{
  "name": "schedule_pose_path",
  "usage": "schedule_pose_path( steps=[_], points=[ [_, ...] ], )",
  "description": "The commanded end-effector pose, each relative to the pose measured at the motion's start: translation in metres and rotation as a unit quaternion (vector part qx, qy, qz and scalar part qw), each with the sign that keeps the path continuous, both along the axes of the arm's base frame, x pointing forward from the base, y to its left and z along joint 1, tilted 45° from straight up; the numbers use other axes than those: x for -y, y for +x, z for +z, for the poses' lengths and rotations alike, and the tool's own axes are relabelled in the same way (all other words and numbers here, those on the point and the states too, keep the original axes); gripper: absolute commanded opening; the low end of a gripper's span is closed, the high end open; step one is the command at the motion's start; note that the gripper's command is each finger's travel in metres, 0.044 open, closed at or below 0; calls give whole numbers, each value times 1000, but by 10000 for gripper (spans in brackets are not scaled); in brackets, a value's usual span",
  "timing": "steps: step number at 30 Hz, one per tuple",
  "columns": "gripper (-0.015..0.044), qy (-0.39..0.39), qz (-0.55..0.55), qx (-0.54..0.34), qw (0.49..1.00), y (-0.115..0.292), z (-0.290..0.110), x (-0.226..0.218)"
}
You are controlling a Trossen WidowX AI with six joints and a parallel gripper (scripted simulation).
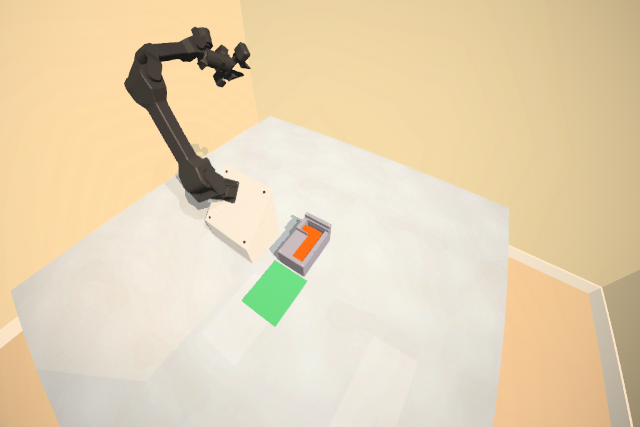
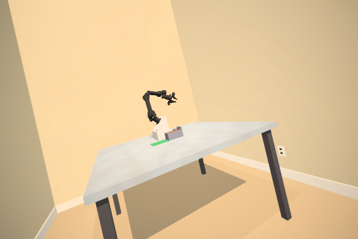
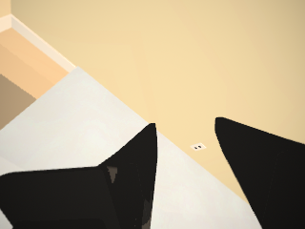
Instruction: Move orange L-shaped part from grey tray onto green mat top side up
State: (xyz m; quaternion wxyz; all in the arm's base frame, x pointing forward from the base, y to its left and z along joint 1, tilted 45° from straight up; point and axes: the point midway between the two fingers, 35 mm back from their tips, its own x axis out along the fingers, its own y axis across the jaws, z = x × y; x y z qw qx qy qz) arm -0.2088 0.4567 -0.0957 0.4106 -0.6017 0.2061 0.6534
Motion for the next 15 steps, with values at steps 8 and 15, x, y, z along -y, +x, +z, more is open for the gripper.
schedule_pose_path(
  steps=[8, 15],
  points=[
    [180, -56, -307, 49, 949, 209, -4, 19],
    [180, -90, -511, 74, 852, 330, -4, 81]
  ],
)
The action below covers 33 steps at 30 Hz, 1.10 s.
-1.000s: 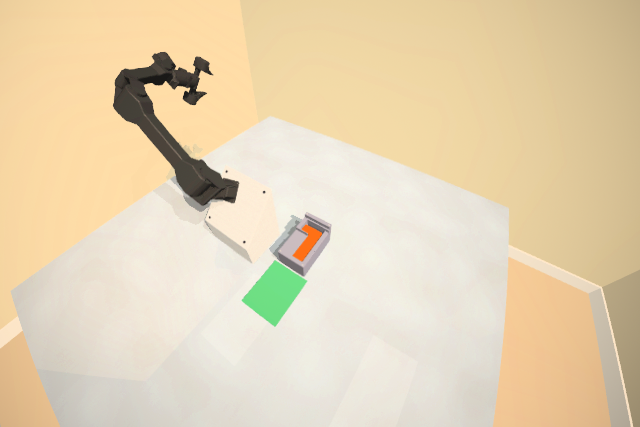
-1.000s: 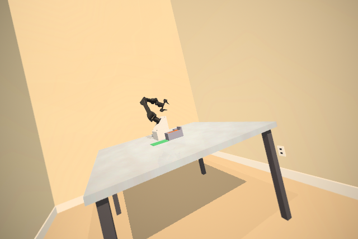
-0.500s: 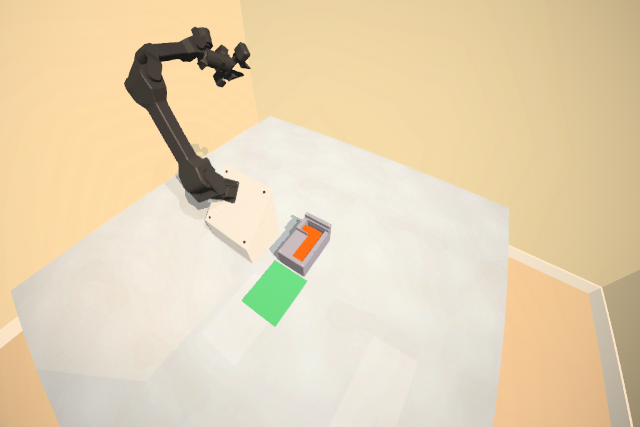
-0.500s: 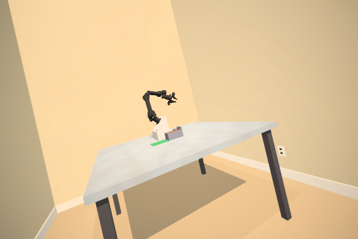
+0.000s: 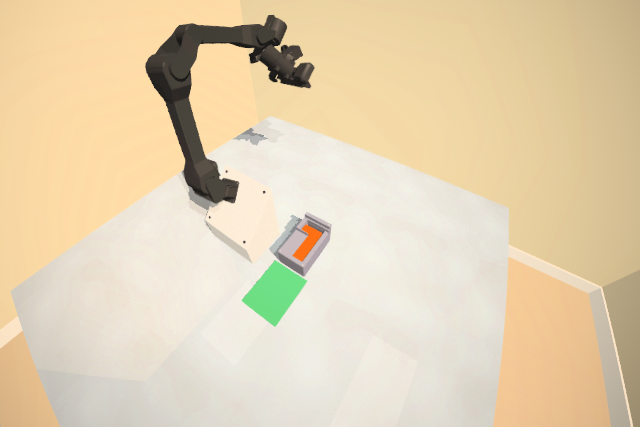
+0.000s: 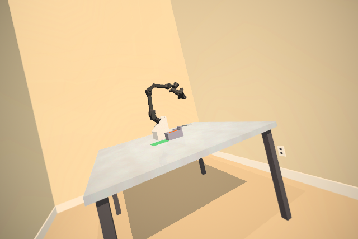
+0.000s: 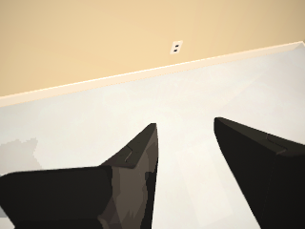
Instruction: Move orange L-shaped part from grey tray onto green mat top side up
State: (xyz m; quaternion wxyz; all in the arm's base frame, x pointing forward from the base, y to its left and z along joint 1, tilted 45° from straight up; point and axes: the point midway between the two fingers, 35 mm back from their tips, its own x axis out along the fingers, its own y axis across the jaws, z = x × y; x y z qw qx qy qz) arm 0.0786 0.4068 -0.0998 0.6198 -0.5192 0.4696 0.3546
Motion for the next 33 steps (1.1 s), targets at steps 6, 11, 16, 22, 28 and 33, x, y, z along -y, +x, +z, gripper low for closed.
schedule_pose_path(
  steps=[6, 11, 16, 22, 28, 33],
  points=[
    [180, -59, -280, 45, 957, 126, 5, 115],
    [180, -99, -438, 74, 890, 171, 12, 202],
    [180, -143, -579, 101, 796, 189, 22, 294],
    [180, -186, -683, 122, 696, 183, 33, 372],
    [180, -185, -683, 122, 696, 183, 19, 384],
    [180, -187, -683, 123, 695, 175, -18, 422]
  ],
)
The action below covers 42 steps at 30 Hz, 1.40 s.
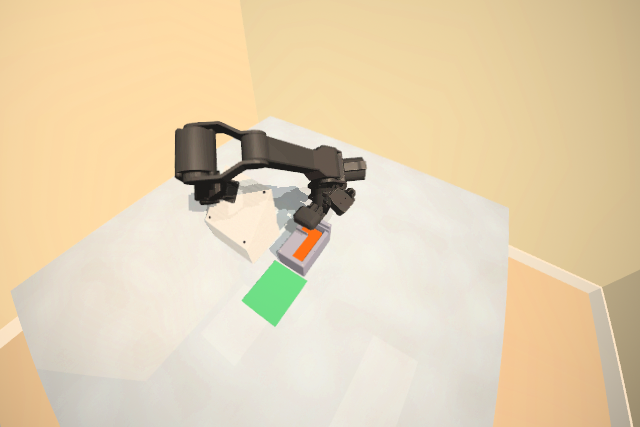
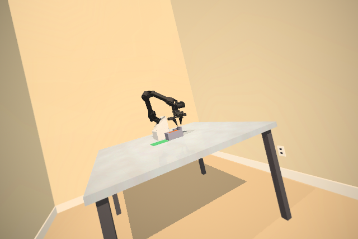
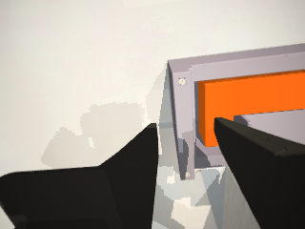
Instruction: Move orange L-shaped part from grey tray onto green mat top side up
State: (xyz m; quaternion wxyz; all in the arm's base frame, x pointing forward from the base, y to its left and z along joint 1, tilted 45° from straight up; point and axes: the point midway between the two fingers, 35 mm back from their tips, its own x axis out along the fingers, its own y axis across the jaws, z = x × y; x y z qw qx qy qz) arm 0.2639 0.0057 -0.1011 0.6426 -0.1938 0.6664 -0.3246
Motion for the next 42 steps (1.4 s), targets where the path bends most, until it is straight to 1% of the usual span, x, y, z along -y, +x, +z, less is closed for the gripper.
schedule_pose_path(
  steps=[1, 8, 29, 42],
  points=[
    [180, -7, -2, -10, 1000, -11, -18, 22],
    [180, -7, -2, -10, 1000, -11, -20, 24],
    [180, -8, -2, -10, 1000, -16, -44, 48],
    [180, -4, -3, -8, 1000, -14, -44, 45]
  ],
)
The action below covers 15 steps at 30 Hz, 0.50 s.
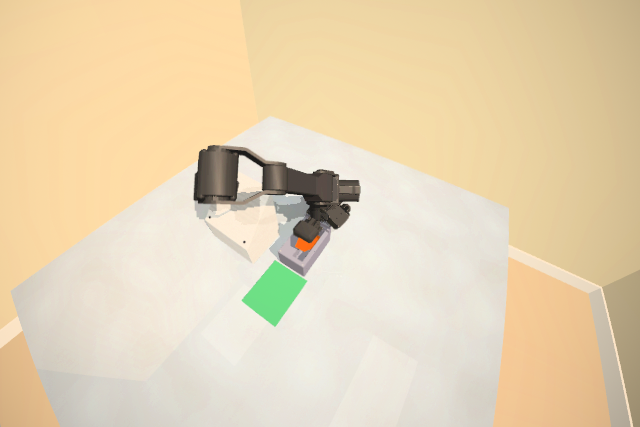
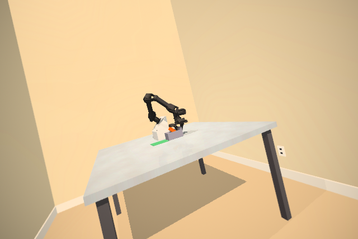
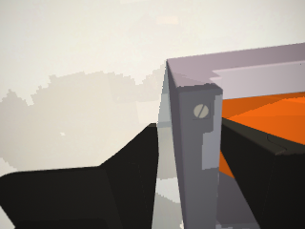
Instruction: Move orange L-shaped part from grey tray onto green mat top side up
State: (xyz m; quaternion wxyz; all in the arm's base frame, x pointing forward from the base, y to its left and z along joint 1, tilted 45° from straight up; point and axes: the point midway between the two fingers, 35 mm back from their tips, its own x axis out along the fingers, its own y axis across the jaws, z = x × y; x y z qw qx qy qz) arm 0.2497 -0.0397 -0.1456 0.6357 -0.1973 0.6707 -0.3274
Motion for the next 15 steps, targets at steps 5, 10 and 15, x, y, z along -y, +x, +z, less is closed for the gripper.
schedule_pose_path(
  steps=[5, 10, 15],
  points=[
    [180, -1, 0, 0, 1000, 1, 0, -3],
    [180, -3, 0, -2, 1000, 2, 2, -15],
    [180, -2, 1, -2, 1000, 6, 15, -27]
  ],
)
